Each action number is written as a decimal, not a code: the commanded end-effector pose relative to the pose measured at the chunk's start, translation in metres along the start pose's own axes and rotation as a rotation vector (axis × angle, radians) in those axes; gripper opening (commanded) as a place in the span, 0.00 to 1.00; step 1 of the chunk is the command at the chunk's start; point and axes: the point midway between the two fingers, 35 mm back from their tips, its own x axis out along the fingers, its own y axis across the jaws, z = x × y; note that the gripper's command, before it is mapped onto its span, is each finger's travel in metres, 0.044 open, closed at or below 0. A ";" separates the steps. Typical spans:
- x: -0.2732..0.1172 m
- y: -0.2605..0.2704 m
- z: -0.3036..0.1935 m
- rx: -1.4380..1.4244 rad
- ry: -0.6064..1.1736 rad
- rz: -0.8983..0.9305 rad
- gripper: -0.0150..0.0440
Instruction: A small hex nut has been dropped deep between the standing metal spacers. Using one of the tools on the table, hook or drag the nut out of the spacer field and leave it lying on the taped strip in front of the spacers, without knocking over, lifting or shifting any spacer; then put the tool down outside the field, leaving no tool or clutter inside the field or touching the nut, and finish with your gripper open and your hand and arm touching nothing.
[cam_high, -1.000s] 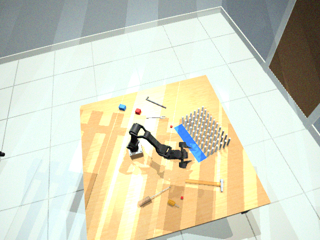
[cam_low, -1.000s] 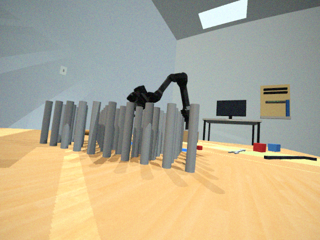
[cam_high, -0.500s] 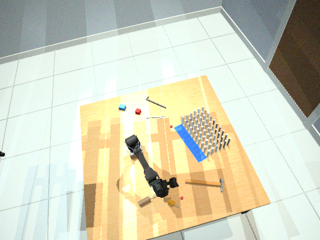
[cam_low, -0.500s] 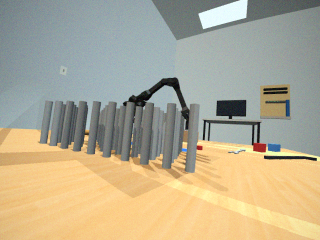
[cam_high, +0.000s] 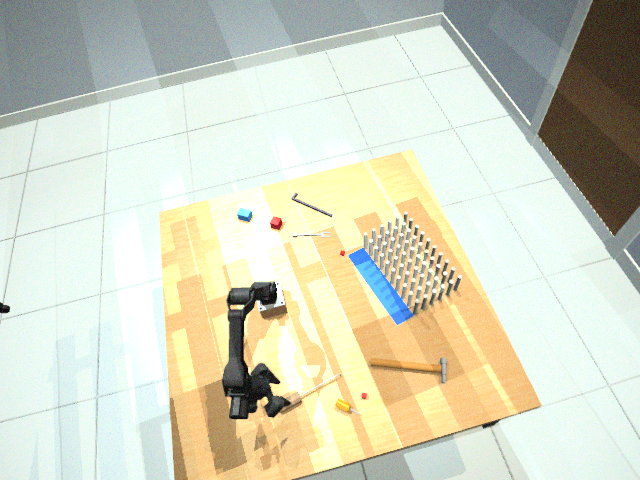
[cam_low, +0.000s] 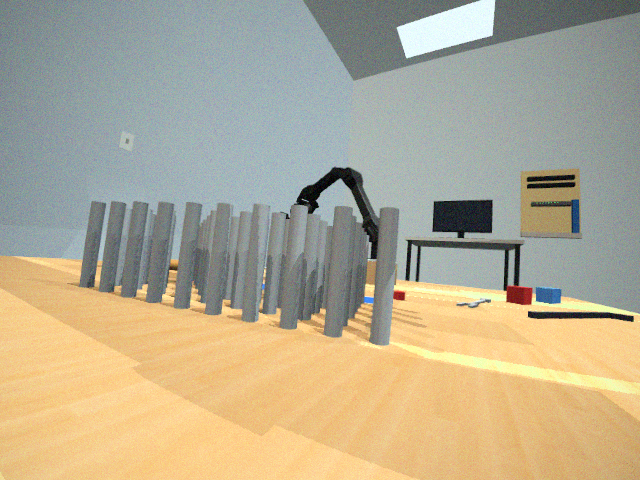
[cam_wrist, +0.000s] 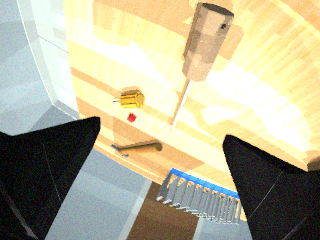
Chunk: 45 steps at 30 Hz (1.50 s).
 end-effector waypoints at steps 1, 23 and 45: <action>0.004 0.000 -0.005 0.019 0.020 -0.017 1.00; 0.046 -0.019 0.036 0.019 0.019 -0.017 0.91; 0.058 -0.023 0.044 0.019 0.019 -0.017 0.73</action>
